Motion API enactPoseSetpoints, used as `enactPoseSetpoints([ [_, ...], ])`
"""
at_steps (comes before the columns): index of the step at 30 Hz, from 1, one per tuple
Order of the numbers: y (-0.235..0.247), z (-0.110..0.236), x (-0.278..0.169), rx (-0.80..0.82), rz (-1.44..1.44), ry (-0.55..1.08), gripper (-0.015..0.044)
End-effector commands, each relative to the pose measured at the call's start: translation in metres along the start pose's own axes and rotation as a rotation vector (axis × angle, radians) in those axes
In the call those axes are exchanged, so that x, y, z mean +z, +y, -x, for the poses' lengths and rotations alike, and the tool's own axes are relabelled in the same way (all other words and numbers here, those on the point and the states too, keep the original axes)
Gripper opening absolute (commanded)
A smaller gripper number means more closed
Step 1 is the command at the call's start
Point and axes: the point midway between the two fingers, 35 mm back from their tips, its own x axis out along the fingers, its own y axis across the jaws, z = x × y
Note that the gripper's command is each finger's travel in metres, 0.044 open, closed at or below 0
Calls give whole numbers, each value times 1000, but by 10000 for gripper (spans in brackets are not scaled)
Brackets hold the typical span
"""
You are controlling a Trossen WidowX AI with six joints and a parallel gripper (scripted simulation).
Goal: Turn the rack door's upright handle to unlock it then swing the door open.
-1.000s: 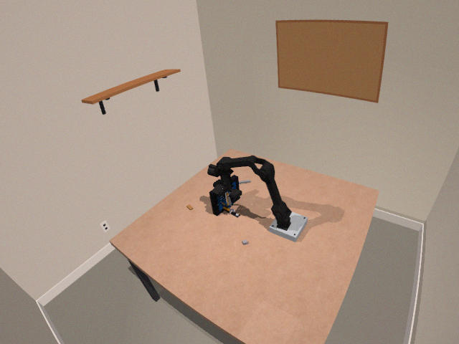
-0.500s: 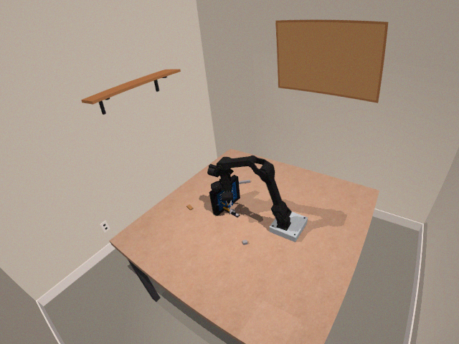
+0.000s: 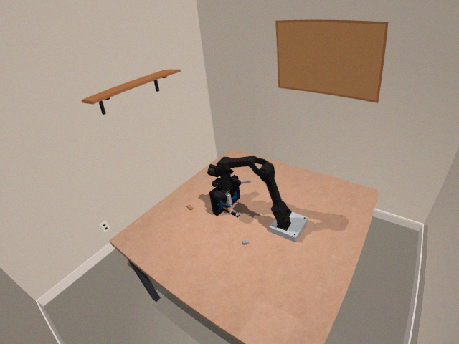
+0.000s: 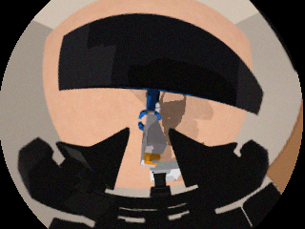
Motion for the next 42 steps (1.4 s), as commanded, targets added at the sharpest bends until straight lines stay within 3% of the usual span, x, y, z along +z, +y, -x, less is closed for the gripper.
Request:
enactPoseSetpoints([
  [1,-1,0,0,-3,-223,-2,288],
  [32,-1,0,0,-1,-1750,-4,288],
  [41,-1,0,0,-1,-1783,-4,288],
  [42,-1,0,0,-1,-1783,-4,262],
])
